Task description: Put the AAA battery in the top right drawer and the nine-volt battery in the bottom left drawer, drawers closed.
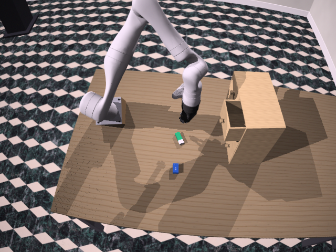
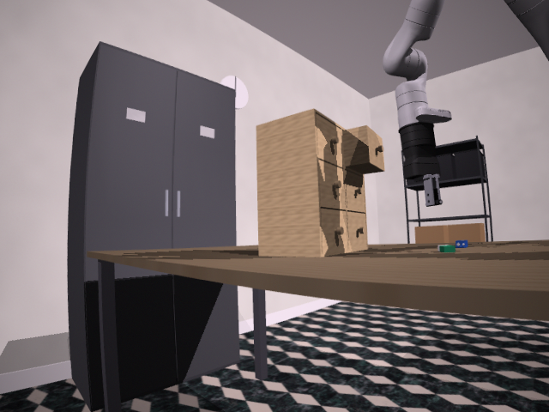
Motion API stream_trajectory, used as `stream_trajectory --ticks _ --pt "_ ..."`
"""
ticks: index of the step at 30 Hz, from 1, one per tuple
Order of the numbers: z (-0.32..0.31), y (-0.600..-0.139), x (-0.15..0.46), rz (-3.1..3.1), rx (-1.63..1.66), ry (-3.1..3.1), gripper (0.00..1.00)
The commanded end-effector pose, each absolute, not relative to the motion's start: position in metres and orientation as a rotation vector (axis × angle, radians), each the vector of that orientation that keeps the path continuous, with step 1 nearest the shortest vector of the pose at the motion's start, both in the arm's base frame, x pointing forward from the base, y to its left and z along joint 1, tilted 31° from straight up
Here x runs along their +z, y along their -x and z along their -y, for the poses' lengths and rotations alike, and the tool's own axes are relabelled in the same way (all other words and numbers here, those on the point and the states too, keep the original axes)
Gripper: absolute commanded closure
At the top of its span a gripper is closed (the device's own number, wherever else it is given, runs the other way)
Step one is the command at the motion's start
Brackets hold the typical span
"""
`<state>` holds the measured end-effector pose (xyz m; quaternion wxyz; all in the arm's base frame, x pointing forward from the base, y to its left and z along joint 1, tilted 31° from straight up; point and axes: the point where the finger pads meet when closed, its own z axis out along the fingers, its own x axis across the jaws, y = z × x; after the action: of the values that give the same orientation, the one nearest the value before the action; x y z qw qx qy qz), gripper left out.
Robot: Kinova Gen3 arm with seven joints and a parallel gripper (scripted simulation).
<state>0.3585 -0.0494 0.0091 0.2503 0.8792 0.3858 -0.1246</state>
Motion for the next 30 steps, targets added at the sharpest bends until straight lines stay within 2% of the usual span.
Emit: stream_trajectory --ticks 1,30 --pt "0.058 -0.366 0.015 -1.122 -0.348 -2.386 0.76" --pt "0.123 -0.402 0.055 -1.842 -0.516 -1.964 0.76"
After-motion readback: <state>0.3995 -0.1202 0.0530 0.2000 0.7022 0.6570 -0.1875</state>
